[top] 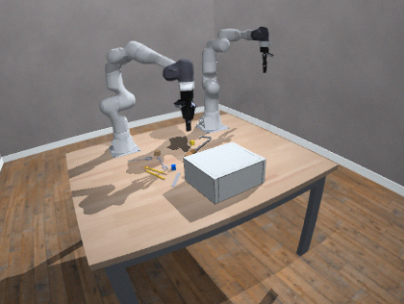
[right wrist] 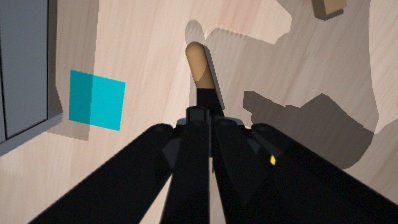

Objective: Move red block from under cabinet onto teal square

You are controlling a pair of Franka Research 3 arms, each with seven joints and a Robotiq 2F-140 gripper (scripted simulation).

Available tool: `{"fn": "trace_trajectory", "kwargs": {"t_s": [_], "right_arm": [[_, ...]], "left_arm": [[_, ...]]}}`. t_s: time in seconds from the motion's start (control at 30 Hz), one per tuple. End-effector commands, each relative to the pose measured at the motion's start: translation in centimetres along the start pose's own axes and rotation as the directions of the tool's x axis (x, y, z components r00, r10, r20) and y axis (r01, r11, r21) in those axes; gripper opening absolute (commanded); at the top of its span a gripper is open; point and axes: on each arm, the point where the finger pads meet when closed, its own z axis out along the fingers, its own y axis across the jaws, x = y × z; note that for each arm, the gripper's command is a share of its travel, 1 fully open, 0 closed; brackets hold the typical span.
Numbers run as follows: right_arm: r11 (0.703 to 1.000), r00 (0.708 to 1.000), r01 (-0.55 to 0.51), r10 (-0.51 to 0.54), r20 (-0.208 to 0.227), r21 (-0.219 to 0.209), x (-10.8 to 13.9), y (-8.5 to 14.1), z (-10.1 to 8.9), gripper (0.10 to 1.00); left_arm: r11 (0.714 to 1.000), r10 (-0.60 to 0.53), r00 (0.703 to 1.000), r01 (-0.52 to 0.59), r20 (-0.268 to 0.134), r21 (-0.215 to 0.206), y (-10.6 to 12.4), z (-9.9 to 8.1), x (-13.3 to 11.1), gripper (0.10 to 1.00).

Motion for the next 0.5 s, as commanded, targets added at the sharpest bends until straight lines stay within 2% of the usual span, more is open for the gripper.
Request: {"fn": "trace_trajectory", "kwargs": {"t_s": [0.0, 0.07, 0.1, 0.47], "right_arm": [[0.961, 0.961, 0.275, -0.275, 0.021, 0.0, 0.24, 0.0, 0.0, 0.099], [0.961, 0.961, 0.275, -0.275, 0.021, 0.0, 0.24, 0.0, 0.0, 0.099], [0.952, 0.951, 0.307, -0.307, 0.024, 0.001, 0.24, 0.0, 0.0, 0.099], [0.952, 0.951, 0.307, -0.307, 0.024, 0.001, 0.24, 0.0, 0.0, 0.099]], "left_arm": [[1.0, 0.0, 1.0, 0.0, 0.0, 0.0, 0.0, -0.01, 0.0, 1.0], [1.0, 0.0, 1.0, 0.0, 0.0, 0.0, 0.0, -0.01, 0.0, 1.0], [1.0, 0.0, 1.0, 0.0, 0.0, 0.0, 0.0, -0.01, 0.0, 1.0], [1.0, 0.0, 1.0, 0.0, 0.0, 0.0, 0.0, -0.01, 0.0, 1.0]]}}
